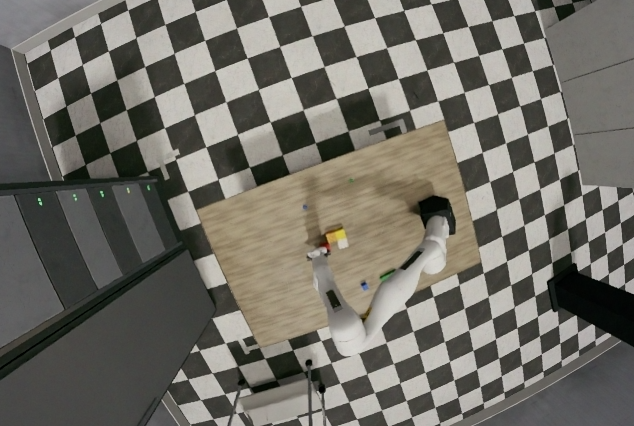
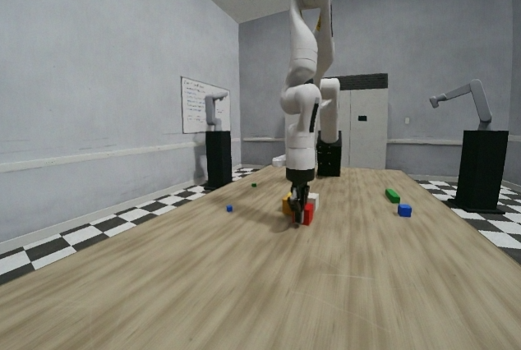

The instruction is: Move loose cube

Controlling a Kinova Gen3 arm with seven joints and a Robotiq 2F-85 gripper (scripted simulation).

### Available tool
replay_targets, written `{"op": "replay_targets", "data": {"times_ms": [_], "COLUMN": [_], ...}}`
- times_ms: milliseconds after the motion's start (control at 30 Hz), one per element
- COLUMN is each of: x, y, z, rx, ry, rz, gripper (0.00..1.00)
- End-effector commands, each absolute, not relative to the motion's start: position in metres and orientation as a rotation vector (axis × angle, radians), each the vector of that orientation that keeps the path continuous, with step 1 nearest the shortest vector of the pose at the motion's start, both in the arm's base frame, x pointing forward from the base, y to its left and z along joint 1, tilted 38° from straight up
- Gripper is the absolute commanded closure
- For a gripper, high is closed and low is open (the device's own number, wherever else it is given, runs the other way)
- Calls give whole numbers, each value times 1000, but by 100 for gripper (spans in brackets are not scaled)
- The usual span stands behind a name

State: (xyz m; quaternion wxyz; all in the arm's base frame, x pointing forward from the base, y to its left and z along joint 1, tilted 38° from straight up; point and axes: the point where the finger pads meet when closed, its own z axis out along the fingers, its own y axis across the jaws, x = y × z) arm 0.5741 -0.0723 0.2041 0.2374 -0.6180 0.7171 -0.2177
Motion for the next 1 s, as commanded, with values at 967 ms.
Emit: {"op": "replay_targets", "data": {"times_ms": [967], "x": [563], "y": [-71], "z": [197], "rx": [-1692], "ry": [1965], "rz": [-598], "gripper": [90]}}
